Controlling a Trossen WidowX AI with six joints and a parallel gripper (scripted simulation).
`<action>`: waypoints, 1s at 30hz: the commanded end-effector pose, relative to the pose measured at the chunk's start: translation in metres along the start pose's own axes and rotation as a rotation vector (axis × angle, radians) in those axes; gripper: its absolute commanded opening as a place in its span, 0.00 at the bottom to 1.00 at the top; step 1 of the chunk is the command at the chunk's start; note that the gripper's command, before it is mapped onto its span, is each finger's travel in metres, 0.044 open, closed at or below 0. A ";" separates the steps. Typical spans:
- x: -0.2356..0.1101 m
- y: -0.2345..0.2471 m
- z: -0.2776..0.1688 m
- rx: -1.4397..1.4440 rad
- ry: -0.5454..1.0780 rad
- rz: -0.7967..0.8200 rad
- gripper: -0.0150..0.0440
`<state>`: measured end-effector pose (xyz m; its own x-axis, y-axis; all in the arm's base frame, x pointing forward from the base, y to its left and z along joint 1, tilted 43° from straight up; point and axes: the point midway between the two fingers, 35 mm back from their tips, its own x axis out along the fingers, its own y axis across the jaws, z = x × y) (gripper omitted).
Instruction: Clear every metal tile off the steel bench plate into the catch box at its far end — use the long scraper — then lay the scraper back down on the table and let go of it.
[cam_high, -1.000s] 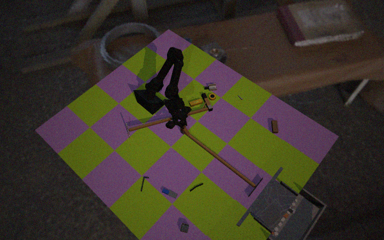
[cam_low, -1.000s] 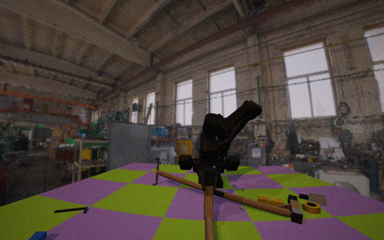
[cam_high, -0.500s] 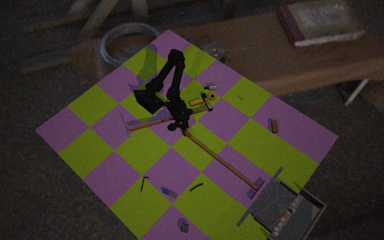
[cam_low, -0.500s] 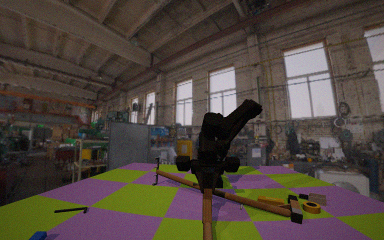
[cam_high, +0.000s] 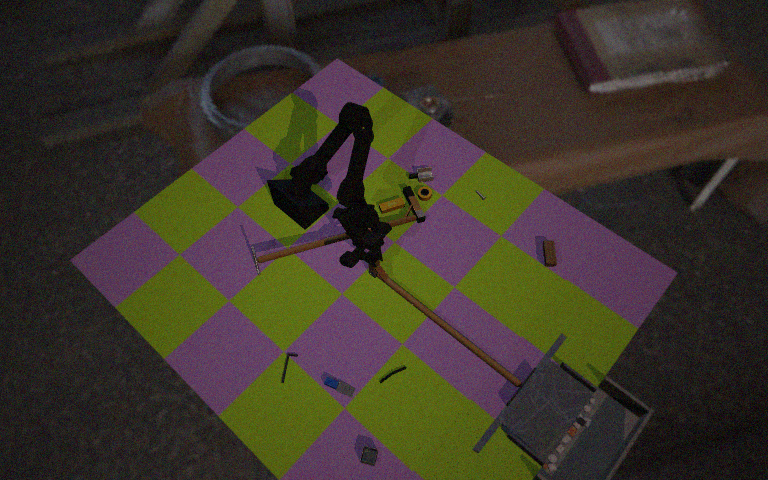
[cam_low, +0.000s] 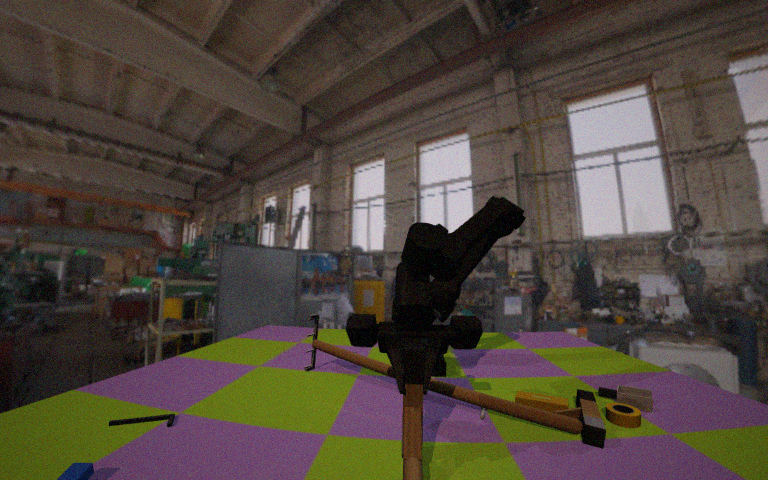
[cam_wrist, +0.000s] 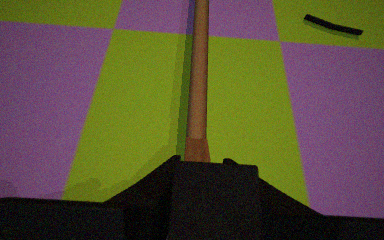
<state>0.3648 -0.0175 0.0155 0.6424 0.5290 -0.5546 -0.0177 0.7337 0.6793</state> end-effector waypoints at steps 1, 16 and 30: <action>0.004 -0.001 0.008 0.002 -0.011 -0.006 0.25; 0.017 0.000 0.025 0.002 -0.013 -0.006 0.25; 0.032 0.001 0.044 0.001 -0.015 -0.005 0.25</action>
<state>0.4138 -0.0161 0.0179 0.6468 0.5264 -0.5518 -0.0185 0.7342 0.6787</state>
